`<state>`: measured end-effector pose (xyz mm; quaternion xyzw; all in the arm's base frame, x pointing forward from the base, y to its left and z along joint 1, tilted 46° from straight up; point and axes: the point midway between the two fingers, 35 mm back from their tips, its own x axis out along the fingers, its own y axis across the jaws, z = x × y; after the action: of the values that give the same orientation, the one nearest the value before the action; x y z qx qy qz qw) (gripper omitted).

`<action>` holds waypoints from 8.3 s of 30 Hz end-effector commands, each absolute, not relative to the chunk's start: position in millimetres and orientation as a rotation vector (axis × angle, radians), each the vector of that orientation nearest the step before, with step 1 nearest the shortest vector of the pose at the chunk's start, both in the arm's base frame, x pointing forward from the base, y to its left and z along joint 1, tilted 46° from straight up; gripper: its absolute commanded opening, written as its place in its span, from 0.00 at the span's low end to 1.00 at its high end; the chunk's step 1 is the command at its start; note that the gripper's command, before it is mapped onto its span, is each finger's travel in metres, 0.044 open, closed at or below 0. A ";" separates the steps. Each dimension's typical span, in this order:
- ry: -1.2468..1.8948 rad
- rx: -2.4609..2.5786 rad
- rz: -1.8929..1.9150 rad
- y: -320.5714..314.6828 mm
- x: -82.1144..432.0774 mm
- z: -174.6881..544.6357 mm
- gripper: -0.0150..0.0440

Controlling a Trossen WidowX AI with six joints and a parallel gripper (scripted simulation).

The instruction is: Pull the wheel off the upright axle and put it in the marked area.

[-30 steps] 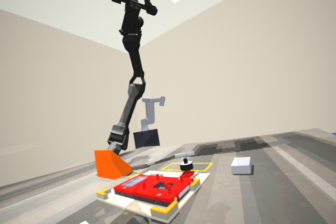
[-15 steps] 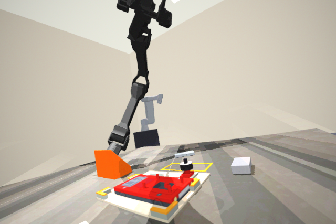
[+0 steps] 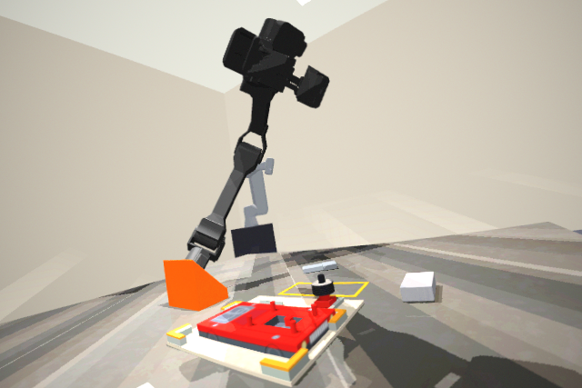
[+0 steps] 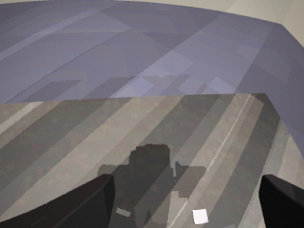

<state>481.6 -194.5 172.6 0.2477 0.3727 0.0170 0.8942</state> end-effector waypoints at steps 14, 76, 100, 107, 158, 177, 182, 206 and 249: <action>1.259 0.490 0.466 -46.0 424.5 91.9 0.76; 1.539 0.486 0.762 79.9 354.9 29.7 0.25; 1.538 0.488 0.761 74.3 356.1 35.0 0.25; 1.538 0.489 0.760 72.7 356.5 36.6 0.25; 1.535 0.494 0.757 60.7 358.3 48.4 0.25; 1.534 0.495 0.756 53.9 359.5 55.3 0.25; 1.534 0.495 0.756 43.8 361.1 66.1 0.25; 1.537 0.500 0.756 67.9 329.6 112.7 0.25; 1.535 0.498 0.756 145.2 285.1 92.4 0.25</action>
<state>286.9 135.3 101.5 0.2128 0.6707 0.3303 0.6291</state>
